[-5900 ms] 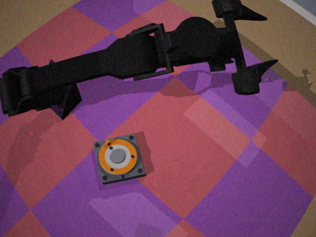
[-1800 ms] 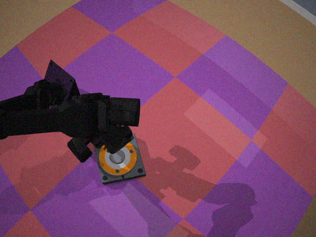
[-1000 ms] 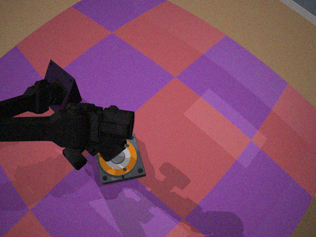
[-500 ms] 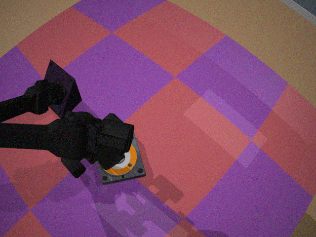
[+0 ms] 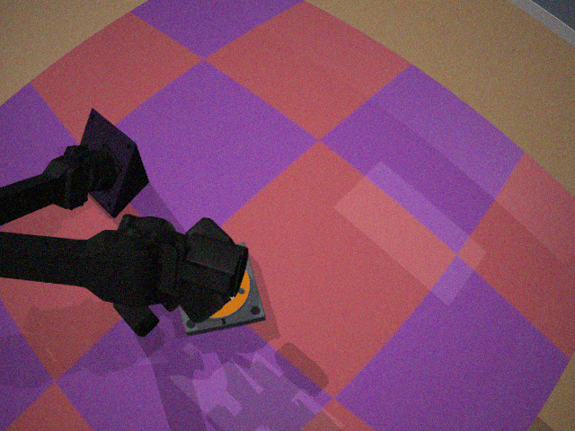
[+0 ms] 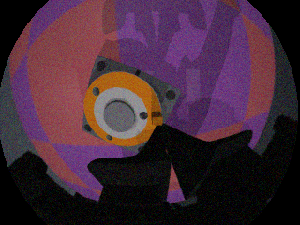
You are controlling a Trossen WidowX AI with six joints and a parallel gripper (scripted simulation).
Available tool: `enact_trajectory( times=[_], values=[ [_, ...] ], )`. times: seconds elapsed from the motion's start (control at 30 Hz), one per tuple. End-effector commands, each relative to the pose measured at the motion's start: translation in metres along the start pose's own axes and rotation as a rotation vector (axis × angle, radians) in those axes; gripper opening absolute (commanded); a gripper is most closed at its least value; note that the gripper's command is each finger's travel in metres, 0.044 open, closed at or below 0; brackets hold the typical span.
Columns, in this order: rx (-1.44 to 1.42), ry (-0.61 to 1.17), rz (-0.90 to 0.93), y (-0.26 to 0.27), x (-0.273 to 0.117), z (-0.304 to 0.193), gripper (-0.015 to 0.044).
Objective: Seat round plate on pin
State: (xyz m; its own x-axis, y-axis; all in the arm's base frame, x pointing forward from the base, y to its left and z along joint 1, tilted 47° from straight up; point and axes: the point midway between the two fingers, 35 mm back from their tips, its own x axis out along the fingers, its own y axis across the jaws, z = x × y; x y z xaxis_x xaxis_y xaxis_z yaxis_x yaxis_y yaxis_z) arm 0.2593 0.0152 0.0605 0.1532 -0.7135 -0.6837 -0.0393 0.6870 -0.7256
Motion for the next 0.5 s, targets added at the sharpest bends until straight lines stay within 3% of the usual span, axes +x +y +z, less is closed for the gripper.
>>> enact_trajectory(
  times=[0.0,0.47],
  values=[
    [-0.002,-0.005,-0.002,-0.002,-0.001,0.007,0.0000],
    [-0.001,-0.006,-0.002,-0.002,-0.003,0.024,0.0000]
  ],
)
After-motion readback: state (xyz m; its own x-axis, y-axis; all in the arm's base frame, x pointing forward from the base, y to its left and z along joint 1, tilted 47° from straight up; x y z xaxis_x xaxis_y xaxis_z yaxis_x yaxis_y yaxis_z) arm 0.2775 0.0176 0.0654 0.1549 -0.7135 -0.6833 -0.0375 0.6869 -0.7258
